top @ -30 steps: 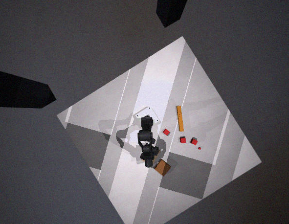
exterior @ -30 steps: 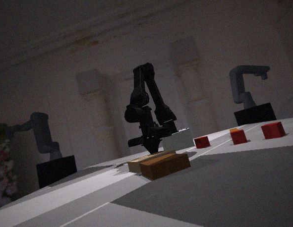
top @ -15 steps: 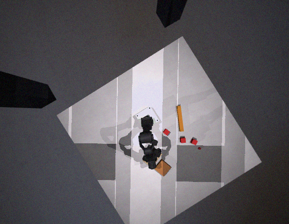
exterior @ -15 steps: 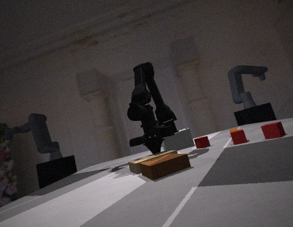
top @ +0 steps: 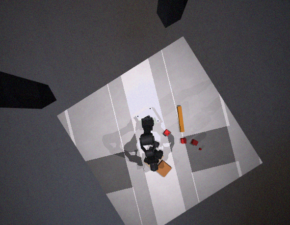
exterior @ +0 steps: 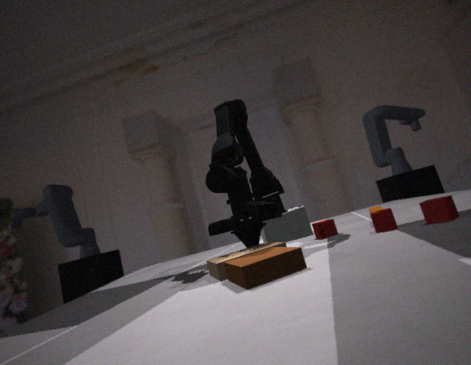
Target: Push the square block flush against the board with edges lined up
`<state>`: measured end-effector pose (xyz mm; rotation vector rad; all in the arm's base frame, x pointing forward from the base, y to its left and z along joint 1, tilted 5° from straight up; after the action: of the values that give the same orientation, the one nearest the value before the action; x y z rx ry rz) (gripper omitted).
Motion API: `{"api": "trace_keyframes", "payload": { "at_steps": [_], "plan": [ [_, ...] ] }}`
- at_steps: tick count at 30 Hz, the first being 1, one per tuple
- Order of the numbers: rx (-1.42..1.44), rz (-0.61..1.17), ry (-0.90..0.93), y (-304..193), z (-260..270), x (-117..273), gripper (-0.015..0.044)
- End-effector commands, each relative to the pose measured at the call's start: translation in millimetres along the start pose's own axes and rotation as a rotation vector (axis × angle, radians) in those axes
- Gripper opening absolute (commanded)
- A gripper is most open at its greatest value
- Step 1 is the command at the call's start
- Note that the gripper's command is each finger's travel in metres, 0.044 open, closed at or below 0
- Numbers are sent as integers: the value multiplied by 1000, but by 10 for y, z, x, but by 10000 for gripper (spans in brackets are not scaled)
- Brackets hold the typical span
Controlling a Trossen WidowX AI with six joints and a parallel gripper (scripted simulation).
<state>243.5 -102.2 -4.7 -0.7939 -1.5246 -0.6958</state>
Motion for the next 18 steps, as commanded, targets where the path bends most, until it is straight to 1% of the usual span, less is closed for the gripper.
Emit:
{"api": "trace_keyframes", "payload": {
  "at_steps": [1,18],
  "plan": [
    [0,-2,1,-55,-6,-2,0],
    [0,0,0,-336,2,-9,0]
  ]
}}
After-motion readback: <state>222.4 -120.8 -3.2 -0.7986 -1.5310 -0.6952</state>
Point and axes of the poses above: the point midway between the two fingers, 35 mm back from their tips, its own x axis back along the fingers, its own z axis across the jaws, y = z × x, the point moved 2 cm from there along x, back along the fingers, and after that the axes turned 1 degree about -x, right-handed, at the moved point
